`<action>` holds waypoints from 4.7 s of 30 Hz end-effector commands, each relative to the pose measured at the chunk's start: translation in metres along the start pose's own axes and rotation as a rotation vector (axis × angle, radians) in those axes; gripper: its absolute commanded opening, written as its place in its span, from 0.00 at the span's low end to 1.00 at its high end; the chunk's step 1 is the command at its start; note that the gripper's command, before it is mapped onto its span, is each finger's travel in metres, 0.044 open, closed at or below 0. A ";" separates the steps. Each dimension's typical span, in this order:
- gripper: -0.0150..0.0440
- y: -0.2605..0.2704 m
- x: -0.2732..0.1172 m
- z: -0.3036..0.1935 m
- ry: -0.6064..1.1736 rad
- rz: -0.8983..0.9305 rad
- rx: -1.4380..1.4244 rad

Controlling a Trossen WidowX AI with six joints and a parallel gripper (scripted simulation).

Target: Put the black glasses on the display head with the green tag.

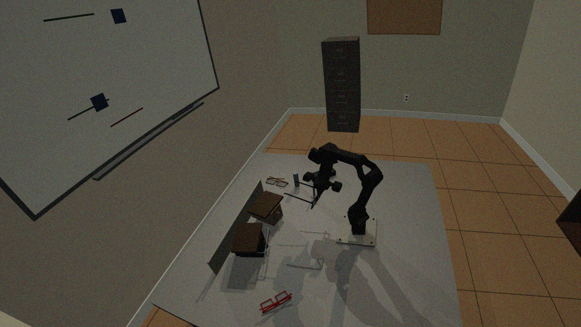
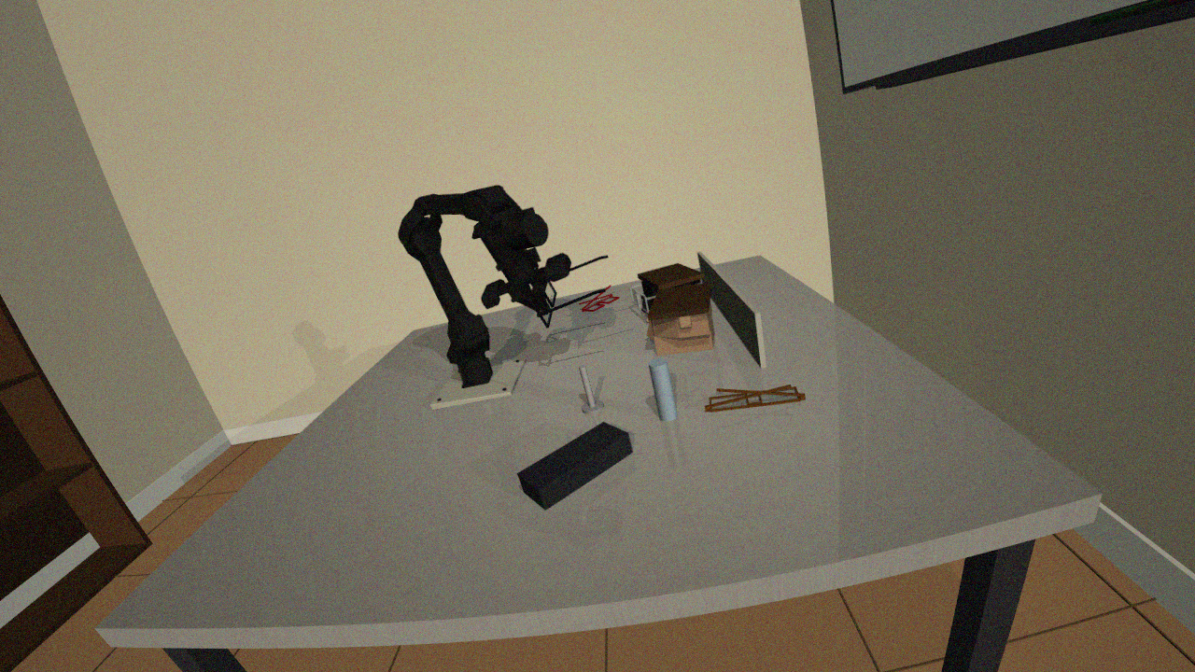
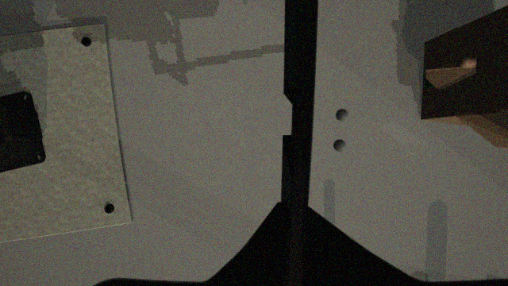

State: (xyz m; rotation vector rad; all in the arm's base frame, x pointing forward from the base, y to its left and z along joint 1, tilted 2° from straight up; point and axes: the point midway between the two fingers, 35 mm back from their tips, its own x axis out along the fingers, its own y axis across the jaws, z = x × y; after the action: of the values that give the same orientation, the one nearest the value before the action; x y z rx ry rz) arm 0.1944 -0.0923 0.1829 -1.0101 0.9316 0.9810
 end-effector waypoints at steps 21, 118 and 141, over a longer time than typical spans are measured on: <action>0.25 -0.013 0.035 0.047 0.160 0.158 0.084; 0.25 -0.046 0.109 0.057 0.262 0.161 0.111; 0.25 -0.078 0.114 0.052 0.262 0.158 0.111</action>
State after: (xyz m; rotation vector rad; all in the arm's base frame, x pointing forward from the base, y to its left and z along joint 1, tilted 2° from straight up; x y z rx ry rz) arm 0.3040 -0.0350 0.1082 -0.9968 1.2888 0.9226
